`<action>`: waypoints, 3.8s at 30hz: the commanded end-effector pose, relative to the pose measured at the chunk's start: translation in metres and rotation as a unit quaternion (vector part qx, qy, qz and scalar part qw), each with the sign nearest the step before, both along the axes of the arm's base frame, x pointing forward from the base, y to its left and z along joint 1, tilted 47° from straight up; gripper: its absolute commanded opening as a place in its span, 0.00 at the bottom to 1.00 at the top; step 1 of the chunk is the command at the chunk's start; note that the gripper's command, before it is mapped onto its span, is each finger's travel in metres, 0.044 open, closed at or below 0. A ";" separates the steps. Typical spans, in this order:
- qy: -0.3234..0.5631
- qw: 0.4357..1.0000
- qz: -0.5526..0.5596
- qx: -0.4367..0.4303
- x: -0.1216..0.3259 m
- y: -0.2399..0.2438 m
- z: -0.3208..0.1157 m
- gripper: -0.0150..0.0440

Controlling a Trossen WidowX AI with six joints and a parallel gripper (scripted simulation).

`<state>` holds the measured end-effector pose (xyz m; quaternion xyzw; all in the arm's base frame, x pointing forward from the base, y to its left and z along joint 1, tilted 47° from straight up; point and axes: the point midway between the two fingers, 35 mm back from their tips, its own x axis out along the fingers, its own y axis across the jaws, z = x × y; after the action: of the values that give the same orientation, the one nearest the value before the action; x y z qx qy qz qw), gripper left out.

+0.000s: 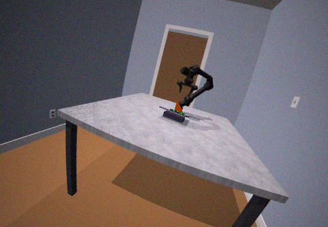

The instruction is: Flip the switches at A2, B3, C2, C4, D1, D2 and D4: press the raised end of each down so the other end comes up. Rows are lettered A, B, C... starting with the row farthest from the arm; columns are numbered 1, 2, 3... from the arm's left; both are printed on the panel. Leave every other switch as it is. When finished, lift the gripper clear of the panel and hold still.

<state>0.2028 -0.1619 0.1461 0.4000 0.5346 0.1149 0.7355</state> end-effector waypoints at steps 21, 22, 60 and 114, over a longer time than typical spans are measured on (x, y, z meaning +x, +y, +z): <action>0.016 1.000 -0.002 0.011 0.115 0.057 -0.074 0.25; 0.016 1.000 -0.002 0.011 0.115 0.057 -0.074 0.25; 0.015 1.000 -0.002 0.012 0.124 0.072 -0.090 0.25; 0.015 1.000 -0.002 0.012 0.127 0.075 -0.094 0.25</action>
<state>0.3291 -0.0884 0.0547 0.4071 0.5421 0.1129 0.7264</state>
